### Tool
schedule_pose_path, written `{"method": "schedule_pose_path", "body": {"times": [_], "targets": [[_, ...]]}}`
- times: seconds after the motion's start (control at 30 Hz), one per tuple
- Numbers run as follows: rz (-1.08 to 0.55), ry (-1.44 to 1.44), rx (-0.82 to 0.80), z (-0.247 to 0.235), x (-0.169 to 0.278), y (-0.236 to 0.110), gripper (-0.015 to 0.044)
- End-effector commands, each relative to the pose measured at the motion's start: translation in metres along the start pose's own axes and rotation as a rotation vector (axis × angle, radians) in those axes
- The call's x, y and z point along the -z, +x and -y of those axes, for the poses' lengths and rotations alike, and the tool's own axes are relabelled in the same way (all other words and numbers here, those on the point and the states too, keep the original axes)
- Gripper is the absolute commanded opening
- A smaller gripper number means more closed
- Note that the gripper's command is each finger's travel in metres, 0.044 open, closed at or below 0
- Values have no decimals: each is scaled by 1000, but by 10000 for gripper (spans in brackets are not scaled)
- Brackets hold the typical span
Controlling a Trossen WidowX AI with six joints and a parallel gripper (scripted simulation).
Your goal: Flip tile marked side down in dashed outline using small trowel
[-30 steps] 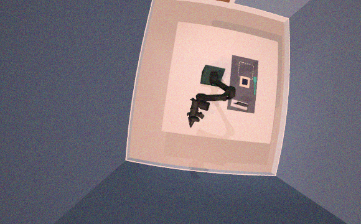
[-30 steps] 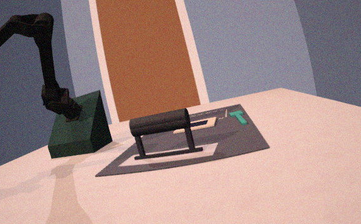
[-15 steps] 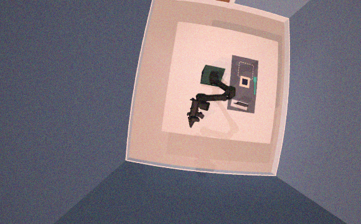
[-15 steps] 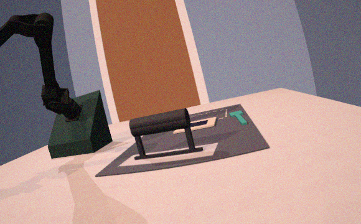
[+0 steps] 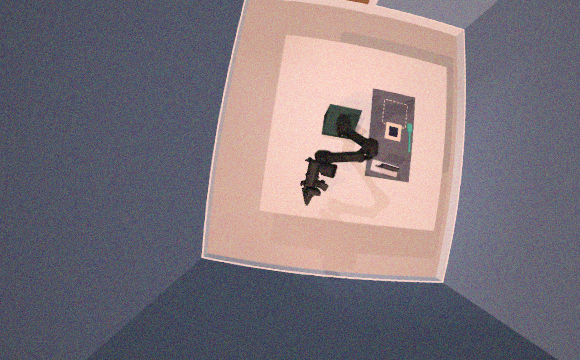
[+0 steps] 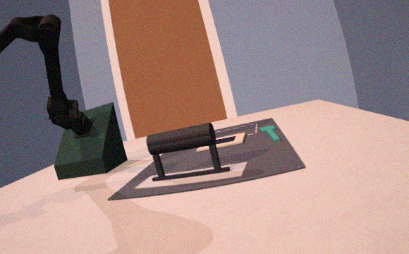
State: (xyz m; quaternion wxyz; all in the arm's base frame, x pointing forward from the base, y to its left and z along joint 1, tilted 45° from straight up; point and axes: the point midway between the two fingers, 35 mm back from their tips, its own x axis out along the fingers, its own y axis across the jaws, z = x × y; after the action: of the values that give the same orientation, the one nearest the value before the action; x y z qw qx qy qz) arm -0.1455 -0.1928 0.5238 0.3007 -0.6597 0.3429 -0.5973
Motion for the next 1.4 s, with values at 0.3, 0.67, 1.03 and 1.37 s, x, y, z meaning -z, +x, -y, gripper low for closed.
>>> {"method": "schedule_pose_path", "body": {"times": [0.3,0.67,1.03,1.37], "targets": [[0,0,0,0,0,0,0],[0,0,0,0,0,0,0],[-3,118,9,-8,2,14,258],[27,410,5,-36,-13,50,270]]}}
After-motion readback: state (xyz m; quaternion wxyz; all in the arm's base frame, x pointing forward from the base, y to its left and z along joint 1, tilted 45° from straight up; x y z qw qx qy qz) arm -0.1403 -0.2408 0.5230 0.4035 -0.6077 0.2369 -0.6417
